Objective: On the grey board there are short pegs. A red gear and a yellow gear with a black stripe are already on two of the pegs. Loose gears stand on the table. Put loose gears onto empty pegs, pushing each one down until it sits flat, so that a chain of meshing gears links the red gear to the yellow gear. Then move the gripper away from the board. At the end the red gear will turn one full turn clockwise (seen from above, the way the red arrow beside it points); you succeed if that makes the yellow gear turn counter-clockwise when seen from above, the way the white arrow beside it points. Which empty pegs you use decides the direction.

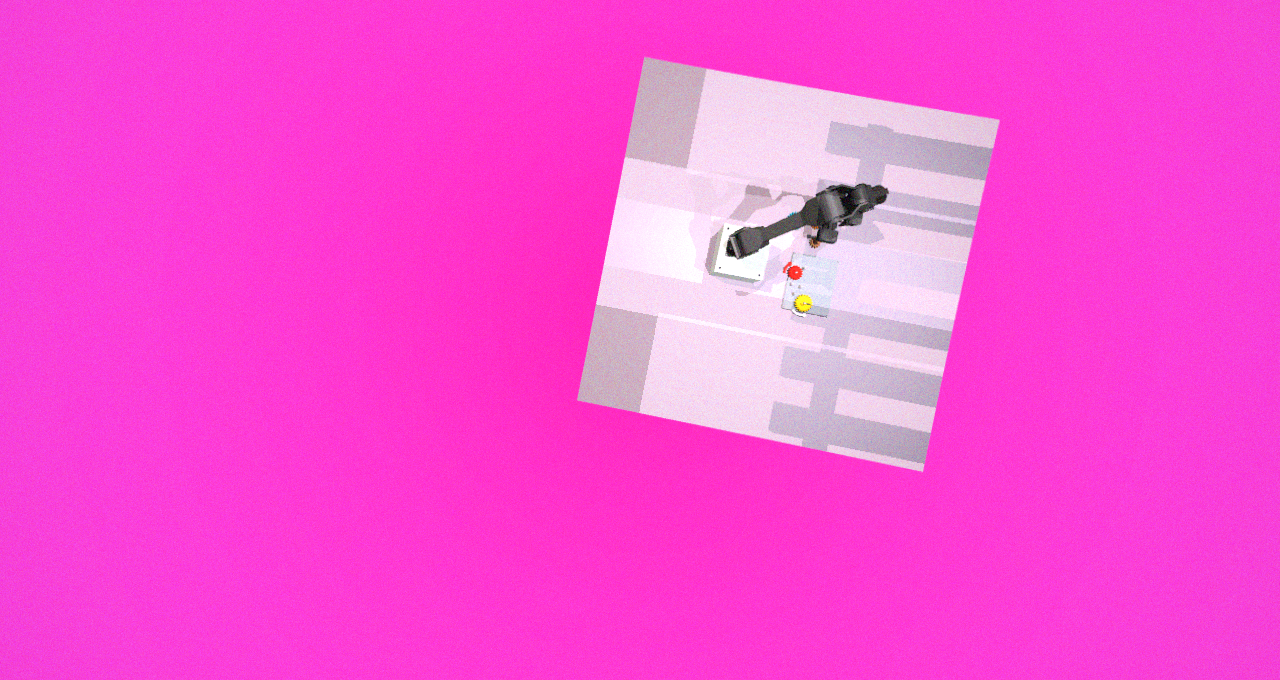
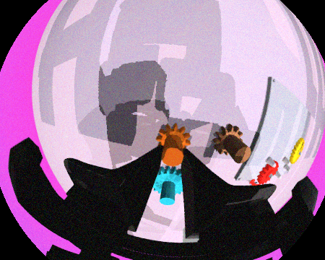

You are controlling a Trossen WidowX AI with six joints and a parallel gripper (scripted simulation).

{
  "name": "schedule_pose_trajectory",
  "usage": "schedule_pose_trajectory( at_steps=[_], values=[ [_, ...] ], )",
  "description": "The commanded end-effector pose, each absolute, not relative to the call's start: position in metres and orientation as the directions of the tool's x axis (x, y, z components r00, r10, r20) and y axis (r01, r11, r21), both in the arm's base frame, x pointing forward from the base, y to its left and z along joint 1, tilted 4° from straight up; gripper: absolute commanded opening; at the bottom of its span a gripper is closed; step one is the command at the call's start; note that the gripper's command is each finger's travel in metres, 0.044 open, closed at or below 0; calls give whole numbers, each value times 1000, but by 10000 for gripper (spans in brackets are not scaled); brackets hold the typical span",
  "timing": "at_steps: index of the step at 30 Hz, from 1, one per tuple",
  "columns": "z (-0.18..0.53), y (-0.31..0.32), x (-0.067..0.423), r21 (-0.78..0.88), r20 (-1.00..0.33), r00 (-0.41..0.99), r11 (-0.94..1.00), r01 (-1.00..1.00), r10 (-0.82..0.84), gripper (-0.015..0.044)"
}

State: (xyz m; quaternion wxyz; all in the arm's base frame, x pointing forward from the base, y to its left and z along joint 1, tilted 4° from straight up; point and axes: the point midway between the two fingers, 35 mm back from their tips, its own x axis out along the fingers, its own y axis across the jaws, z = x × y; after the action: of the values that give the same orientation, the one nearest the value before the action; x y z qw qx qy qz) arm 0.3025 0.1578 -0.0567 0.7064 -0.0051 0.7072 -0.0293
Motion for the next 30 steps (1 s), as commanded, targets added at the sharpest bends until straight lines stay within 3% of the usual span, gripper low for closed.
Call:
schedule_pose_trajectory(
  at_steps=[1, 30],
  values=[
    [-47, 160, 306, -48, -999, 4, 998, 34, -48, 0],
    [50, 168, 312, -46, -999, 5, 998, 34, -47, 0]
  ],
)
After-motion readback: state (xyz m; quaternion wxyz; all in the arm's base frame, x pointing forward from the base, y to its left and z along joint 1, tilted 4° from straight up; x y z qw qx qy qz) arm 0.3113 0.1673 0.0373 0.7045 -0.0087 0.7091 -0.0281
